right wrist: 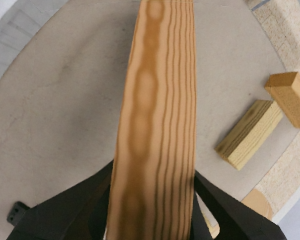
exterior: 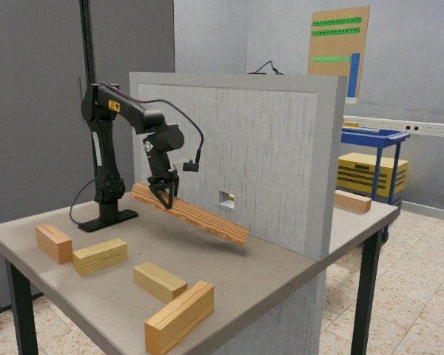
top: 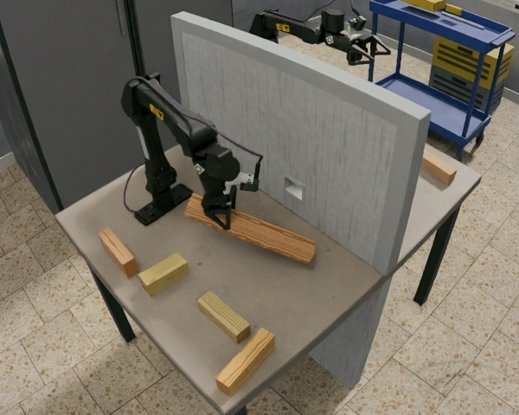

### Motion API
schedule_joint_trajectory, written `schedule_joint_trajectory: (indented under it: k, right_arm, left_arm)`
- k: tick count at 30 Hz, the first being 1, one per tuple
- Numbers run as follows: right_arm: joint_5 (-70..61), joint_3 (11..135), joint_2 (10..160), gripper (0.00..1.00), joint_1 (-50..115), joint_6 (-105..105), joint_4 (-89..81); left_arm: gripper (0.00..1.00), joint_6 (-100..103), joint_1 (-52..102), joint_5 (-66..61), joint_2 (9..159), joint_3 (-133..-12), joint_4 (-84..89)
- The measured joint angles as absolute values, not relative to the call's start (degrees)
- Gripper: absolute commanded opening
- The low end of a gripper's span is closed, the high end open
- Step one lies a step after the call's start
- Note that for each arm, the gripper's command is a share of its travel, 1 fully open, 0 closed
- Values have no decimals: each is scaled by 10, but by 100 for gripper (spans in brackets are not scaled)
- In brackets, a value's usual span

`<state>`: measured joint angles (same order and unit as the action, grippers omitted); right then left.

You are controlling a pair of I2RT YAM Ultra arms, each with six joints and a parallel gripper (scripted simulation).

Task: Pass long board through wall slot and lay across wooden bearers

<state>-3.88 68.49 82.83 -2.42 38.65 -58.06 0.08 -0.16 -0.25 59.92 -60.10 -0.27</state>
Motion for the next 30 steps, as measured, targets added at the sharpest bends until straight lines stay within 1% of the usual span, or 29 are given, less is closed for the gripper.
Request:
schedule_joint_trajectory:
  k: [9, 21, 30]
  right_arm:
    - [-124, 736, 854, 0, -94, 595, -628]
    - [-269, 754, 985, 0, -190, 923, -692]
    - [-342, 779, 1059, 0, -227, 1094, -737]
  left_arm:
    - [100, 1, -2, -3, 599, -601, -3]
    - [100, 1, -2, -3, 599, -601, -3]
    - [100, 1, -2, -3, 599, -601, -3]
